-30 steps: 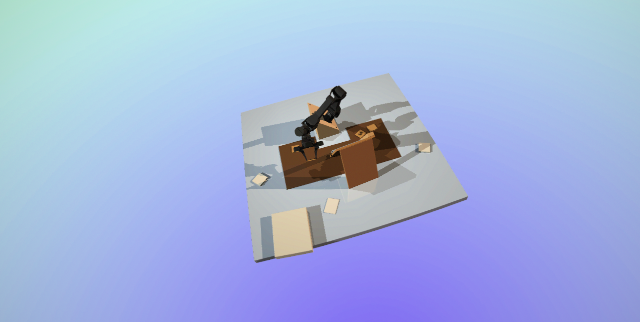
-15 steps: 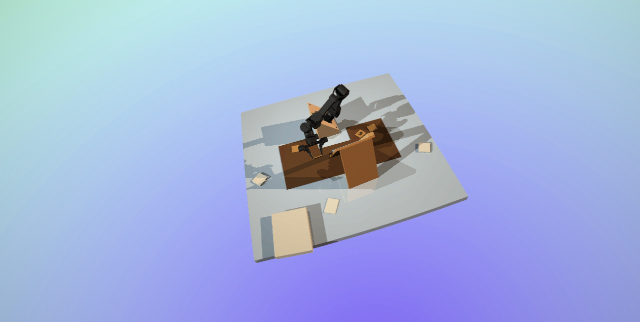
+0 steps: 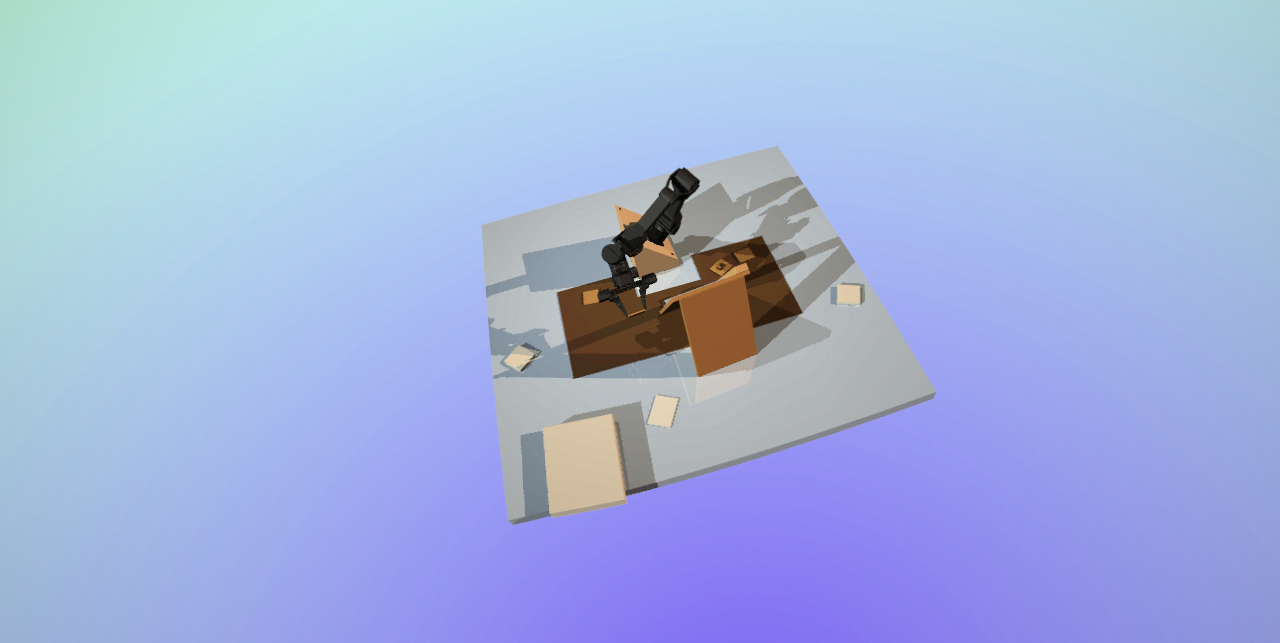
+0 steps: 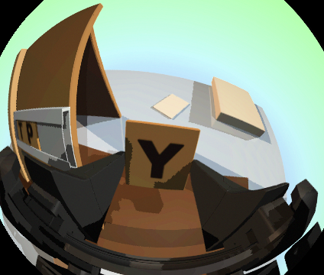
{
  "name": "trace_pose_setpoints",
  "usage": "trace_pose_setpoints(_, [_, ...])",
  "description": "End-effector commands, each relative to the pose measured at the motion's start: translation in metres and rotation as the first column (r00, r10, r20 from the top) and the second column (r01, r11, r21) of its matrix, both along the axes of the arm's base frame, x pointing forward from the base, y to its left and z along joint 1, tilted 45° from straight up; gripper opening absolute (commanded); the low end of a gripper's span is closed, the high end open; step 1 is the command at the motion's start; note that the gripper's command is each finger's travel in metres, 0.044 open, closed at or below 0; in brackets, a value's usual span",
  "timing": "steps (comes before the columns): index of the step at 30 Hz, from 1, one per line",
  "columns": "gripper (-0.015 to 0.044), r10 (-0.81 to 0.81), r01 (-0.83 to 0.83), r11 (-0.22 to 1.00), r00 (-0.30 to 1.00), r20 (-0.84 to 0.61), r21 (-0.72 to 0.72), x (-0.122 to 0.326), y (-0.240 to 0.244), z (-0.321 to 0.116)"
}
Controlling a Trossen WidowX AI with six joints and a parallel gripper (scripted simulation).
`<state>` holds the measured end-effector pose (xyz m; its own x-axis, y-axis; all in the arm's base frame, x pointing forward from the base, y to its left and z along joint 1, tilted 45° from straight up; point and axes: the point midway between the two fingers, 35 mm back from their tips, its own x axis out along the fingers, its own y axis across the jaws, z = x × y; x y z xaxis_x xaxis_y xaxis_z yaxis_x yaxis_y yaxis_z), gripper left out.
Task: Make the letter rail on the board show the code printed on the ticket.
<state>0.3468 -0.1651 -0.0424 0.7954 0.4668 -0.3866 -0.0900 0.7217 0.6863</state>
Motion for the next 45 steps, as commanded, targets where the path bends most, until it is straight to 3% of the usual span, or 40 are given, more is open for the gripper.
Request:
trace_pose_setpoints(1, [0.0, 0.0, 0.0, 1.0, 1.0, 0.004, 0.001, 0.0, 0.001, 0.003])
trace_pose_setpoints(45, [0.0, 0.0, 0.0, 1.0, 1.0, 0.004, 0.002, -0.001, 0.016, 0.019])
